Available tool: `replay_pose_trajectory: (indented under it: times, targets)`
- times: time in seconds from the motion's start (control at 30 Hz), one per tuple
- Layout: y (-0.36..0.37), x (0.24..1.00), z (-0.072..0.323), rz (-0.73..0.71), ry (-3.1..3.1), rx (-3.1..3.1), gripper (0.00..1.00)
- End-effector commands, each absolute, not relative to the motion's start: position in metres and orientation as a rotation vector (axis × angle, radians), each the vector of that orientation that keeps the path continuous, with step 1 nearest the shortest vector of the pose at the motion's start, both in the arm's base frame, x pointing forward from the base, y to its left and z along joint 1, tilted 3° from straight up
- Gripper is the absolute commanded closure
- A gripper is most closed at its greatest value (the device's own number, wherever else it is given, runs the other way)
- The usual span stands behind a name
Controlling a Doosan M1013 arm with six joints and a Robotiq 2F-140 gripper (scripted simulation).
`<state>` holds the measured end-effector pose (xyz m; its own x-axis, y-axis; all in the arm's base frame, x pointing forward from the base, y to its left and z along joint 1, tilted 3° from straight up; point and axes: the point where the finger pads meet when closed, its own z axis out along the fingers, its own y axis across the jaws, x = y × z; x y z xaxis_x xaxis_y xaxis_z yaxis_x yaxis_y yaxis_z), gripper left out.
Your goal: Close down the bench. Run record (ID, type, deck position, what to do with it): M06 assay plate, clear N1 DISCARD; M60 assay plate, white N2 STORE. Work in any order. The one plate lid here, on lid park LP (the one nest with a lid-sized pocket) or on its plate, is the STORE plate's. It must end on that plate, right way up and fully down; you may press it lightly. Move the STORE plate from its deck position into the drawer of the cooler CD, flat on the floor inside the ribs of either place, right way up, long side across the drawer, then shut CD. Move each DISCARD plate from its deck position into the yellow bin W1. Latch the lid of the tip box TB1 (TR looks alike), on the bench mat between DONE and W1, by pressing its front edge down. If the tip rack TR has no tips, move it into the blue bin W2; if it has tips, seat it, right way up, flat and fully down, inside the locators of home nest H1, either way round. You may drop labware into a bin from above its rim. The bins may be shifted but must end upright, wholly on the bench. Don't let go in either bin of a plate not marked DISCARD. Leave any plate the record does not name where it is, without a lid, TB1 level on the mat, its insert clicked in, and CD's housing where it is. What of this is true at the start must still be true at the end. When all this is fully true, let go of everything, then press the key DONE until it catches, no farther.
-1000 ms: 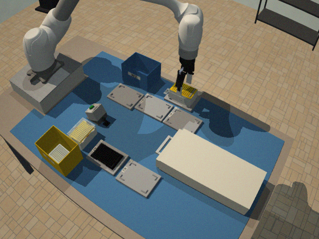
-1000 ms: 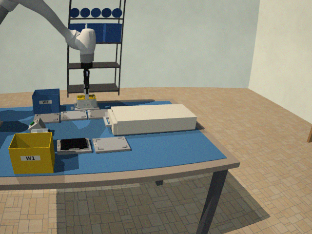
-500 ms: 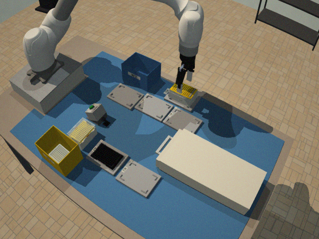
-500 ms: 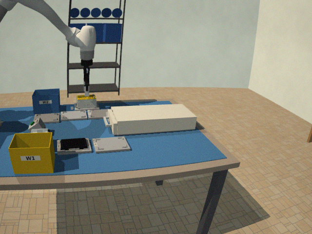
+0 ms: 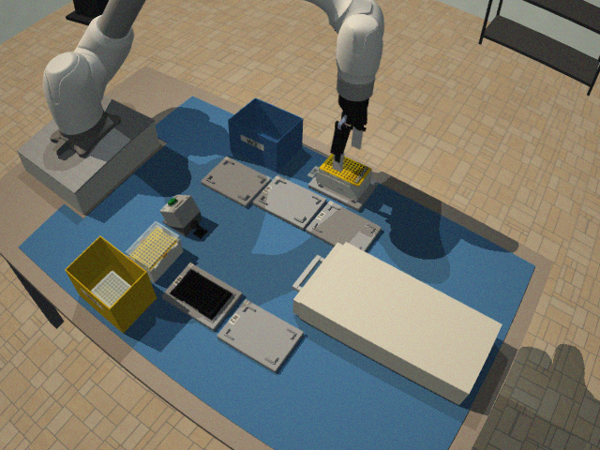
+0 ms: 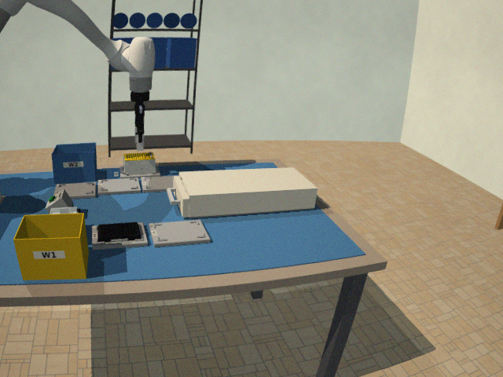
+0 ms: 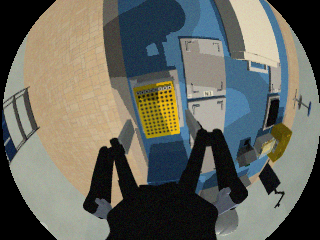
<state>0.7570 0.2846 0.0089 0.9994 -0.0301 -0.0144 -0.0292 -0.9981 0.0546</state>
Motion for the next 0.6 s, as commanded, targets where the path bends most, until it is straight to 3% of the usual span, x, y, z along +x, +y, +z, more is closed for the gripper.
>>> replay_pose_trajectory:
  times: [0.0, 0.57]
  targets:
    - [0.285, 0.757, 0.012, -0.023, -0.046, 3.087, 0.34]
    - [0.286, 0.757, 0.032, -0.023, -0.046, 3.087, 0.34]
